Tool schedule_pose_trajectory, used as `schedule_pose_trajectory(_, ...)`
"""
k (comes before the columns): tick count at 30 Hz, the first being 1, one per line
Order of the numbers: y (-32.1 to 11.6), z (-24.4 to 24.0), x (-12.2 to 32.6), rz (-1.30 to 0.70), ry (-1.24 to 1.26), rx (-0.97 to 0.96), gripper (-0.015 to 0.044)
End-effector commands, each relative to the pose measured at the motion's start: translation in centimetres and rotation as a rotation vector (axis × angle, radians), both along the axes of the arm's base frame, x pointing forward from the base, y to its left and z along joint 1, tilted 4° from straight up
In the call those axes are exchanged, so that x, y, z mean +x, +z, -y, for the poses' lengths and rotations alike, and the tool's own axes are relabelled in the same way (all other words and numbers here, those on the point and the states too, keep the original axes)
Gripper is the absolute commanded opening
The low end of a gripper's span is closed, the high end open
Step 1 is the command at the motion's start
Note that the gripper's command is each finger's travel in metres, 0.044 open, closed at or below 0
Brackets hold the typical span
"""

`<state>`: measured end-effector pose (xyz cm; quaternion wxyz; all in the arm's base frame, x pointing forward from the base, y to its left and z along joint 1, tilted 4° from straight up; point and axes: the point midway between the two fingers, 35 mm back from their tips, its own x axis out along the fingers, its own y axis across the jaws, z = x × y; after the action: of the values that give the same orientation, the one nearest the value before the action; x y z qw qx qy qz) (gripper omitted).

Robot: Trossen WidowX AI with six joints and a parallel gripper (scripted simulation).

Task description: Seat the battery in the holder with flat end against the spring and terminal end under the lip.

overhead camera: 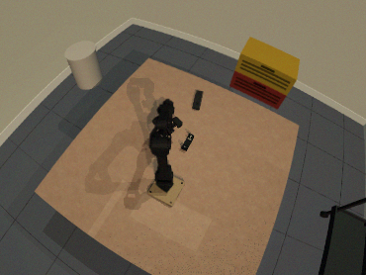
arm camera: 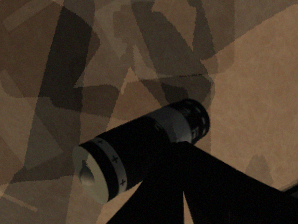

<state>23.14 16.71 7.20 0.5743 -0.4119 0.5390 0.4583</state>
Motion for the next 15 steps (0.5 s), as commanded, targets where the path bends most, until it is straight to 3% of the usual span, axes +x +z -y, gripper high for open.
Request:
schedule_pose_trajectory(1, -0.1, -0.1, -0.6, -0.003, -0.003, 0.003, 0.0000)
schedule_pose_trajectory(7, 0.3, 0.0, -0.4, -0.006, 0.002, -0.004, 0.0000)
schedule_pose_trajectory(15, 6.1, 0.3, -0.3, -0.003, -0.002, 0.002, 0.0000)
